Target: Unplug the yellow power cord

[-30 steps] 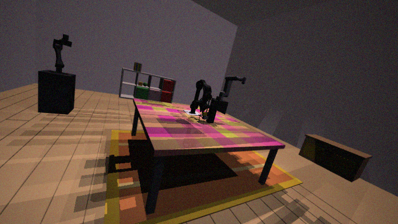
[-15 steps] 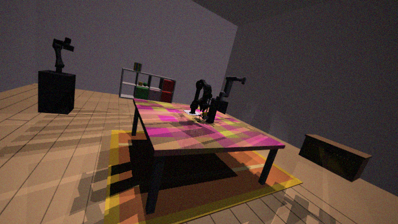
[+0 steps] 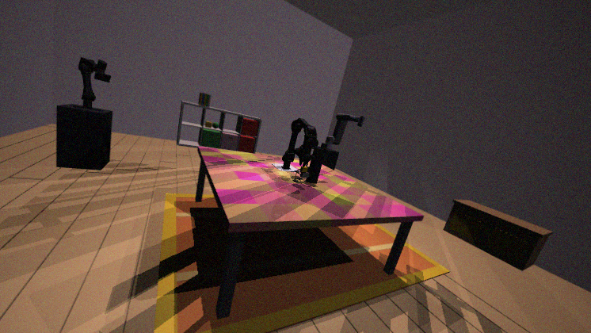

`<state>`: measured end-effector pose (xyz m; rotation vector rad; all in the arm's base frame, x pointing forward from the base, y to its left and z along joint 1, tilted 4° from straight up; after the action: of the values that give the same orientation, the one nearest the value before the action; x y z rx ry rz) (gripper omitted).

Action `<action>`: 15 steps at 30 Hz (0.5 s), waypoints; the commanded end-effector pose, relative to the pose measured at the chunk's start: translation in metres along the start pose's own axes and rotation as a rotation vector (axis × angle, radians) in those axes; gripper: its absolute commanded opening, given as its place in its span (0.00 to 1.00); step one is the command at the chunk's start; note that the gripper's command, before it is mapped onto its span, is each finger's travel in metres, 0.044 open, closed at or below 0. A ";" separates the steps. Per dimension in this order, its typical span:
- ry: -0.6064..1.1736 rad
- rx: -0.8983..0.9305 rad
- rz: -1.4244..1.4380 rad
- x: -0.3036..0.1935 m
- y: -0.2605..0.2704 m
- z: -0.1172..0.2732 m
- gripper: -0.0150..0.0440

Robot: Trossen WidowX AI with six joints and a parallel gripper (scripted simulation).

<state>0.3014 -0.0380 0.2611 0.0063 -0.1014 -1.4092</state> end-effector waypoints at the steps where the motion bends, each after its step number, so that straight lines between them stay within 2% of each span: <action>1: 0.000 -0.006 -0.005 -0.007 0.000 -0.001 0.53; 15: 0.001 -0.005 -0.005 -0.019 0.001 -0.004 0.53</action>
<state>0.3000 -0.0200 0.2591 0.0062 -0.0968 -1.4091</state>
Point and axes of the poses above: the point midway between the two fingers, 35 mm back from their tips, its own z axis back along the fingers, its own y axis across the jaws, x = y × z, the point moved 10 cm from there along z, back along the fingers, and after that the axes turned 3 degrees about z, right-handed, at the moved point
